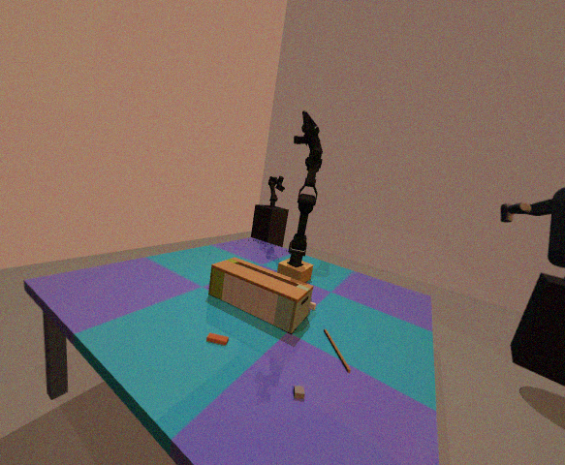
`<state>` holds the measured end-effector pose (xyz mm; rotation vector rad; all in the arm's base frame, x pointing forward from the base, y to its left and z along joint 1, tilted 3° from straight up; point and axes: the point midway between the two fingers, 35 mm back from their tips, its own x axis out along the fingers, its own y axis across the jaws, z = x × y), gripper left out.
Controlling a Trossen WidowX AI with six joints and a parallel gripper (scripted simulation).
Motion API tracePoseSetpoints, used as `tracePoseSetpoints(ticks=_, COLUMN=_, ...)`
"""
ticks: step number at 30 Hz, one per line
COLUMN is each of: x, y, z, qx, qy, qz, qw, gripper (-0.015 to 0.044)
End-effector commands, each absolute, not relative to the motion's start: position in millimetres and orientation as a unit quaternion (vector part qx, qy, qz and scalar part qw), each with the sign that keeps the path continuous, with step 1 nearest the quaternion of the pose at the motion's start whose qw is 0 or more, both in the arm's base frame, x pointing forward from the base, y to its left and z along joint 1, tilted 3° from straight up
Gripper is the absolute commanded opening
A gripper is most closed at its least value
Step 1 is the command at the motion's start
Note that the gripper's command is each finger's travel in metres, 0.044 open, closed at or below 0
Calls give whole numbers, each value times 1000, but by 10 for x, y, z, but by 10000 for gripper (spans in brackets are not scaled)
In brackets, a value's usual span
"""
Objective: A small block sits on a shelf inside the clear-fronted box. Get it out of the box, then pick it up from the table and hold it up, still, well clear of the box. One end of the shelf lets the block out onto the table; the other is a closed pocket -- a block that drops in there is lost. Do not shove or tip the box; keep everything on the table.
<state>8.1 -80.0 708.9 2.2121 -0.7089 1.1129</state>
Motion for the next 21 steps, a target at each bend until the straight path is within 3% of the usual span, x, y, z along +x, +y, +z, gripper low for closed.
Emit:
tracePoseSetpoints(ticks=1, x=70, y=-810, z=7091, qx=825, qy=-263, qz=418, qw=273, gripper=400)
tracePoseSetpoints(ticks=12, x=-366, y=-1688, z=7023, qx=803, qy=-136, qz=570, qw=-112, gripper=400)
tracePoseSetpoints(ticks=21, x=-213, y=-2554, z=6622, qx=680, qy=-27, qz=598, qw=-425, gripper=400)
